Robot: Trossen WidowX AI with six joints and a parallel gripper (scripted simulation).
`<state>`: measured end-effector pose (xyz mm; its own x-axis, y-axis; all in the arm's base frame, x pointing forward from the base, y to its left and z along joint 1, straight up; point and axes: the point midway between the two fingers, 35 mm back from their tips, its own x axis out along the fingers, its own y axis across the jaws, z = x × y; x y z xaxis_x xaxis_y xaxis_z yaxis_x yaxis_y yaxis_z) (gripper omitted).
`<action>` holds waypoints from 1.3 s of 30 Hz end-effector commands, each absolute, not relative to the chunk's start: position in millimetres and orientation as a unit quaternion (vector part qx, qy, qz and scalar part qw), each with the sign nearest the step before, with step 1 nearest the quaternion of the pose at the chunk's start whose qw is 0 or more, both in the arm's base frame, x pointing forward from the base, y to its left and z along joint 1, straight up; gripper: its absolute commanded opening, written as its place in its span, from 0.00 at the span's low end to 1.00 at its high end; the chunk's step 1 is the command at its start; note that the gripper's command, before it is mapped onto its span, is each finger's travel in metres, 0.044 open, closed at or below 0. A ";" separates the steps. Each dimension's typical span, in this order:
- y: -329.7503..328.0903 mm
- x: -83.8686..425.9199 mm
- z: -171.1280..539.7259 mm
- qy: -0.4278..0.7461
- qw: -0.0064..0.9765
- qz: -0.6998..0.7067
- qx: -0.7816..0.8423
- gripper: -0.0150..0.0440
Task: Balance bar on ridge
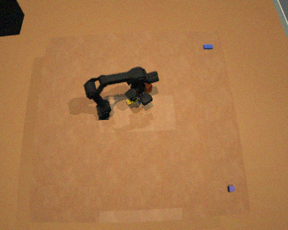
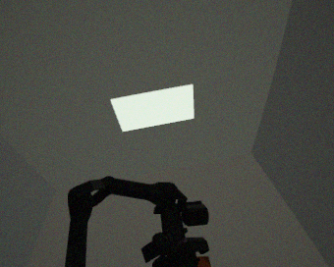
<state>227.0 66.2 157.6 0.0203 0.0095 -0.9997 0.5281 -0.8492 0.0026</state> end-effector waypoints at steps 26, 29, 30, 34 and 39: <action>78.1 215.6 122.7 0.169 0.167 -0.678 0.695 0.25; 78.2 215.4 117.8 0.169 0.167 -0.678 0.695 0.25; 78.2 215.3 116.2 0.169 0.167 -0.678 0.695 0.25; 78.4 215.3 114.0 0.169 0.167 -0.678 0.695 0.25; 78.4 215.3 114.0 0.169 0.167 -0.678 0.695 0.25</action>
